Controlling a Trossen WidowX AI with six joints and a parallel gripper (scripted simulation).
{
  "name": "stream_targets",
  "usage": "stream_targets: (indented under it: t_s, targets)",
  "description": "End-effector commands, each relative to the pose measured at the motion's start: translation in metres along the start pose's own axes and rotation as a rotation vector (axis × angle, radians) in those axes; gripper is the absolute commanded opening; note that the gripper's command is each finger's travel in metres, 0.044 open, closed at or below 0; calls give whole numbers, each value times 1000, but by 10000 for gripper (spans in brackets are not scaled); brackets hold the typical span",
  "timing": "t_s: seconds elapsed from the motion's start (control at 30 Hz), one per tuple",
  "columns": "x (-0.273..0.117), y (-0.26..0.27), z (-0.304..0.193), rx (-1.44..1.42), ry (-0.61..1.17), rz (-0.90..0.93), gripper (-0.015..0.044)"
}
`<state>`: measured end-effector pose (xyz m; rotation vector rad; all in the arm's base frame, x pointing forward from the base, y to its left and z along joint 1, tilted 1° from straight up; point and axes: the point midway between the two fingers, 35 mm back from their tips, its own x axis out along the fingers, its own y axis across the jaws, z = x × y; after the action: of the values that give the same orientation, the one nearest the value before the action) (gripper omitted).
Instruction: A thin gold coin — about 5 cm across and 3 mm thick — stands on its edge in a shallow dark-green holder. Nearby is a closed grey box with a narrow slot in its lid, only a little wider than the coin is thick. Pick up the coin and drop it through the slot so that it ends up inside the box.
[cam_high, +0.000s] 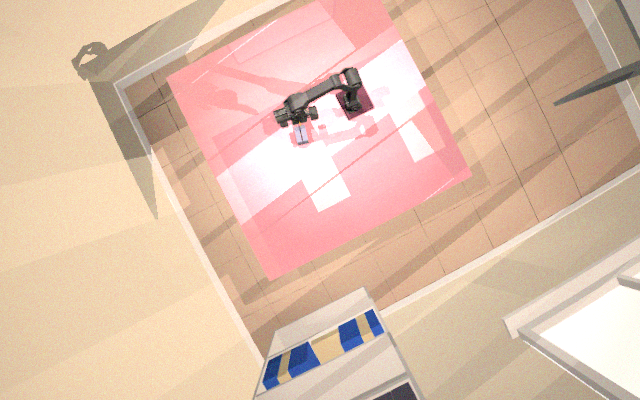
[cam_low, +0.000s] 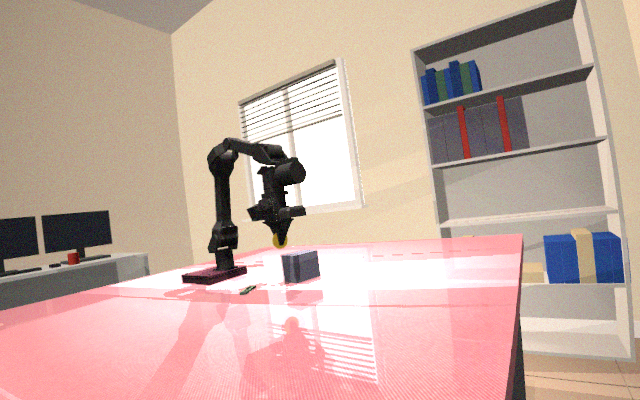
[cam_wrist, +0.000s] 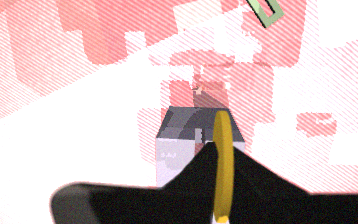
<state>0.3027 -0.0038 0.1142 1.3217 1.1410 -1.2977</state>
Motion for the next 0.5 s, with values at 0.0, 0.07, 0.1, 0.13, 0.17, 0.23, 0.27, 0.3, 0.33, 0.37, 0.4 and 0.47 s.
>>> stream_targets:
  t_s: [0.0, 0.07, 0.1, 0.13, 0.17, 0.23, 0.27, 0.3, 0.33, 0.37, 0.4, 0.47]
  targets:
    - [-1, 3, -10, 6, 2, 2, 0]
    - [-1, 4, -15, 7, 2, 2, 0]
    - [-1, 4, -17, 7, 2, 2, 0]
    - [-1, 5, -20, 8, 3, 2, 0]
    - [-1, 5, -22, 8, 3, 2, 0]
    - [-1, 6, -28, 9, 3, 2, 0]
    - [-1, 6, -30, 10, 4, 1, 0]
    - [-1, 7, -33, 10, 4, 1, 0]
    - [-1, 7, -35, 11, 4, 1, 0]
    - [-1, 7, -38, 11, 4, 1, 0]
    - [-1, 7, -40, 12, 4, 1, 0]
    - [0, 8, -46, 13, 5, 1, 0]
